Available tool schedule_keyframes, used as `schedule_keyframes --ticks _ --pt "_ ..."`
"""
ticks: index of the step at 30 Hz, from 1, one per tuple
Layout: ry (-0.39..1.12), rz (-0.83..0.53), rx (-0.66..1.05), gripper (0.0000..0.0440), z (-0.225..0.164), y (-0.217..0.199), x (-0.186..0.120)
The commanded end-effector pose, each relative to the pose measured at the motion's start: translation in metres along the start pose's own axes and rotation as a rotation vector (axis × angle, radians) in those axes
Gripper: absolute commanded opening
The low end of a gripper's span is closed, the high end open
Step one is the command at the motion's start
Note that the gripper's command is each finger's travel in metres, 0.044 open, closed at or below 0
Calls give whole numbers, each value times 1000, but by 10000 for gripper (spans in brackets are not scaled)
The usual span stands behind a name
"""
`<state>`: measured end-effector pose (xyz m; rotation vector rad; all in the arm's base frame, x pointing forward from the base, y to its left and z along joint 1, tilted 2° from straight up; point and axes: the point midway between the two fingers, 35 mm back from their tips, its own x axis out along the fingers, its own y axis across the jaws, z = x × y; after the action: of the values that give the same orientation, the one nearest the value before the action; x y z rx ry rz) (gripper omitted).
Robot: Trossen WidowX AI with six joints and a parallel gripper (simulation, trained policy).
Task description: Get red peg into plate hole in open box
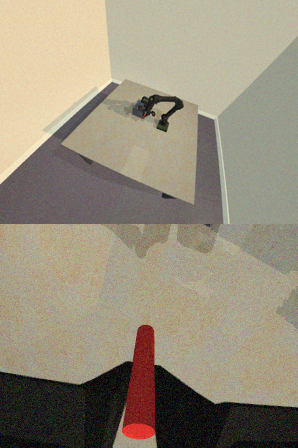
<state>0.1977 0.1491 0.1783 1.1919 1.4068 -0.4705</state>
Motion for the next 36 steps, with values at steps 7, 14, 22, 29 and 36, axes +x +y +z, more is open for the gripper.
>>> schedule_keyframes --ticks 7,14,22,29,36 --pt "-122 71 9 0 33 16 -38" --pt "-200 55 50 0 62 18 -51" --pt "-247 10 102 0 92 17 -56" --pt "-263 -26 141 0 116 17 -55" --pt "-260 -59 168 0 137 17 -52"
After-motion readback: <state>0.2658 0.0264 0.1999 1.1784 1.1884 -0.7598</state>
